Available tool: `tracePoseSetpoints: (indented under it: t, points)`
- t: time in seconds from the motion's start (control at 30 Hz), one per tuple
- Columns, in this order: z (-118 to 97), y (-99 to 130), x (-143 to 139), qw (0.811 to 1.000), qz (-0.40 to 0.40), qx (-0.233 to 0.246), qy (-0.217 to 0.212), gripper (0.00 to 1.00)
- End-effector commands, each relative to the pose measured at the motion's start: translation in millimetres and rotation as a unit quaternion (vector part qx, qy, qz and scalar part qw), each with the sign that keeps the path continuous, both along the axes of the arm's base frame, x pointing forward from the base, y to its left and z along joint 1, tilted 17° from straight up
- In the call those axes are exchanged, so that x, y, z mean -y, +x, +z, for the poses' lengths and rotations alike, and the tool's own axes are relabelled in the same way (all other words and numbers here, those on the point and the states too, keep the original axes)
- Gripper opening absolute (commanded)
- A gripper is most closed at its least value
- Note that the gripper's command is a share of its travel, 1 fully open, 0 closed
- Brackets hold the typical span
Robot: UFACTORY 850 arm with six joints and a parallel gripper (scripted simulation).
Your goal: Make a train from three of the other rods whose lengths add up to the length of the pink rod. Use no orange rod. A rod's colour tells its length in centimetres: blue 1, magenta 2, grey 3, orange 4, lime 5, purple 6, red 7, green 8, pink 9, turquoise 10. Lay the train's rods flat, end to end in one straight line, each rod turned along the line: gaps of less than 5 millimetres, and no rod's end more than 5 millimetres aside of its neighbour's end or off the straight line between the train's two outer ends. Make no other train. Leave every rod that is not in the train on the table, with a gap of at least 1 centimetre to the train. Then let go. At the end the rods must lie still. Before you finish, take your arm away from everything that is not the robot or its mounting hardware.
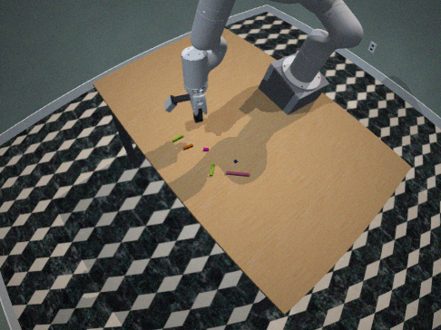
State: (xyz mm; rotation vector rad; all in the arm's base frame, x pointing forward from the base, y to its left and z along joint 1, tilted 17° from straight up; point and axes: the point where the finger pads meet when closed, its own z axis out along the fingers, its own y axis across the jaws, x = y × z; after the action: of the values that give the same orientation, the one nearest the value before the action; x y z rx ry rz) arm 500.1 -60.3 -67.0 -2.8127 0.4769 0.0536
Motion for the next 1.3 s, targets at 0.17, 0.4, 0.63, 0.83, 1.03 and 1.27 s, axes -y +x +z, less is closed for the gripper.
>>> tracePoseSetpoints:
  t: [0.17,0.4,0.63,0.83,1.03,1.27]
  points:
    - [1.8,0.7,0.6,1.000,0.000,-0.001,0.000,0.04]
    - [5.1,0.1,-10.7,0.999,-0.036,-0.011,0.001,0.04]
    - [18.7,-6.0,-58.0,0.980,-0.189,-0.056,0.004,0.04]
    - [29.0,-14.6,-93.4,0.947,-0.307,-0.092,0.005,0.04]
    - [36.4,-23.0,-118.8,0.913,-0.391,-0.117,0.006,0.04]
    - [47.0,-38.7,-154.4,0.846,-0.511,-0.153,0.006,0.04]
